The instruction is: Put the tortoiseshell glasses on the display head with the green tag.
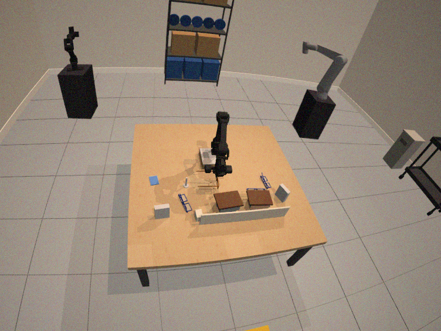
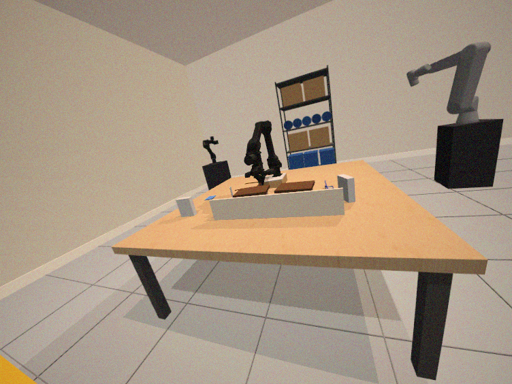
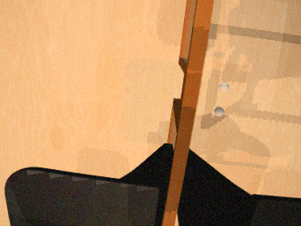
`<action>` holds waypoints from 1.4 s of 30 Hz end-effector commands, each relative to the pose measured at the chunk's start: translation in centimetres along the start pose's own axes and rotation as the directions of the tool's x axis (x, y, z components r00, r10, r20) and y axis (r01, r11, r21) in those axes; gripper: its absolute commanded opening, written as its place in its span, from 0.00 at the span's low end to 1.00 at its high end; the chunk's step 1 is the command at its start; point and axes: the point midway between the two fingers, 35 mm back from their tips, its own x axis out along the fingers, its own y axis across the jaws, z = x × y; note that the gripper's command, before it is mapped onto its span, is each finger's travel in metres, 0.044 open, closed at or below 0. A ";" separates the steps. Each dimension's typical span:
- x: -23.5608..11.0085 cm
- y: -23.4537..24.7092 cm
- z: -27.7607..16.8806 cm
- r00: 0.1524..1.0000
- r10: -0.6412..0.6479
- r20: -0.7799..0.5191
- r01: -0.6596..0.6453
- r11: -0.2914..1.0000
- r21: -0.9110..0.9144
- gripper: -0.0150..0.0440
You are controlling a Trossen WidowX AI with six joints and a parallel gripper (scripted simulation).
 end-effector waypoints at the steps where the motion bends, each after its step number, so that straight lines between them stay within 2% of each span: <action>1: 0.5 -0.1 -0.3 1.000 -0.006 -0.009 0.006 1.000 0.000 0.25; 42: 4.0 -0.1 -0.8 1.000 -0.006 -0.010 0.006 1.000 0.000 0.25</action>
